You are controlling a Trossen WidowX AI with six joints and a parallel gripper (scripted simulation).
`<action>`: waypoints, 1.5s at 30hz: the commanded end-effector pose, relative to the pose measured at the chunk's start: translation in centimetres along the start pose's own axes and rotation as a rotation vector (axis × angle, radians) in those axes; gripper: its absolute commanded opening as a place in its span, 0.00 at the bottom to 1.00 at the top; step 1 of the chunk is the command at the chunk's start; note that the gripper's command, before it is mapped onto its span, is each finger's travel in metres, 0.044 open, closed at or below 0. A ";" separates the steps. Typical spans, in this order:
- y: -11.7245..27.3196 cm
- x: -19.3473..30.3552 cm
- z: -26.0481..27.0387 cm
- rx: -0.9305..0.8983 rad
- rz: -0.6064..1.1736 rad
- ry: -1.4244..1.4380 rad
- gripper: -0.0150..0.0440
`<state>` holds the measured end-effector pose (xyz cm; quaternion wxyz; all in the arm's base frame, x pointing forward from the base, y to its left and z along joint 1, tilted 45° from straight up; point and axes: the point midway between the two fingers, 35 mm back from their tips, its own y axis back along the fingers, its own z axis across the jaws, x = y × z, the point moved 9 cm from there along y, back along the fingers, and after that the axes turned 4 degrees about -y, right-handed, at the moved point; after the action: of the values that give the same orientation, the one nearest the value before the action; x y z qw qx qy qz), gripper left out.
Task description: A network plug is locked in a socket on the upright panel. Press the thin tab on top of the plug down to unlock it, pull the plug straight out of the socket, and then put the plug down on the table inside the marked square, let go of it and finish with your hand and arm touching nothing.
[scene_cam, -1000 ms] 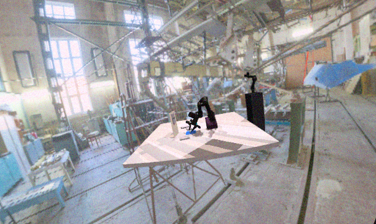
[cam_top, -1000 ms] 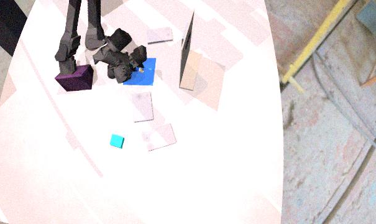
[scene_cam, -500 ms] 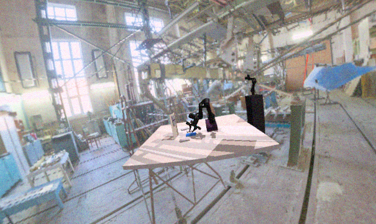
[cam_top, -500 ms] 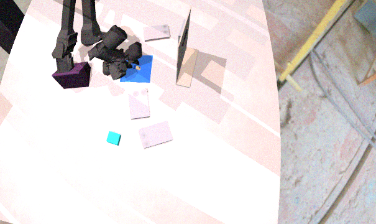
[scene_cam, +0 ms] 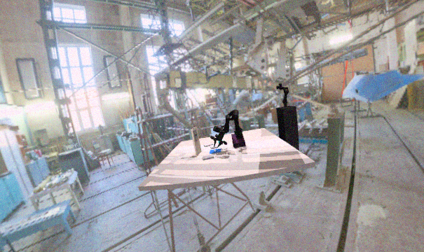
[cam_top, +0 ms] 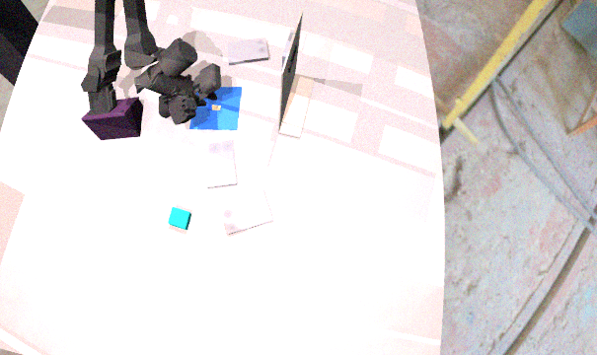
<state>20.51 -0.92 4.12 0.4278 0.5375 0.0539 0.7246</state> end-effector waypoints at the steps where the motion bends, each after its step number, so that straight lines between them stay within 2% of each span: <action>1: 0.4 0.0 0.0 -0.003 0.003 0.002 0.52; 45: 3.4 -0.5 2.6 0.009 -0.012 0.007 0.52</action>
<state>20.77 -4.04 6.31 0.4294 0.5396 0.0635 0.7214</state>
